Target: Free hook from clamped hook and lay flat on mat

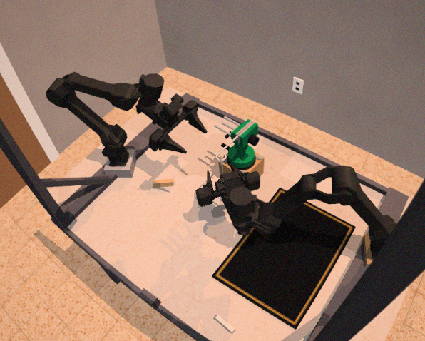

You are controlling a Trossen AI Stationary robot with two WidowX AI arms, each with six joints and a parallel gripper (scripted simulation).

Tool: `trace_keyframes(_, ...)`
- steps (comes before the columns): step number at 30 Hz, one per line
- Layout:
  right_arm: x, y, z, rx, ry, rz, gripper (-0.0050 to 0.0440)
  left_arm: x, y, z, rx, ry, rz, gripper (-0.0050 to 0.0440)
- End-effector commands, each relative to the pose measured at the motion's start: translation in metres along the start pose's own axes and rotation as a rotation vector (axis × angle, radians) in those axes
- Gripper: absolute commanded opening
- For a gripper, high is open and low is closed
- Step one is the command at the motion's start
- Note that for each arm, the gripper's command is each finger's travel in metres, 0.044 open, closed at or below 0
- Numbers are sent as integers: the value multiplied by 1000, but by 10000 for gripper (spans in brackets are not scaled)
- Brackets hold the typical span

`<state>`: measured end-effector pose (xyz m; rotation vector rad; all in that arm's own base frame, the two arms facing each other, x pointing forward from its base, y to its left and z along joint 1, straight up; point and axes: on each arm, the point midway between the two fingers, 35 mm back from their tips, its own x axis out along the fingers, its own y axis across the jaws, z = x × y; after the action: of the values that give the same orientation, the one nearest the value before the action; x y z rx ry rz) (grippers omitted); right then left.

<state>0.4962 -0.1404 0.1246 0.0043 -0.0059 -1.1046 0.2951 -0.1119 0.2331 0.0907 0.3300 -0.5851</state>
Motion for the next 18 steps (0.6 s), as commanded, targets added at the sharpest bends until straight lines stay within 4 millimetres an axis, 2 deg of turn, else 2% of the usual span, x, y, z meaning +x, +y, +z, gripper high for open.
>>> trace_keyframes(1, 1, 1, 12, 24, -13, 2, 248, -2, 0, 6, 3, -17, -1, 440)
trace_keyframes(8, 1, 1, 12, 24, -13, 2, 80, -2, 0, 6, 3, -17, -1, 440)
trace_keyframes(11, 1, 1, 12, 24, -13, 2, 80, -2, 0, 6, 3, -17, -1, 440)
trace_keyframes(18, 1, 1, 12, 24, -13, 2, 33, -2, 0, 6, 3, -17, -1, 440)
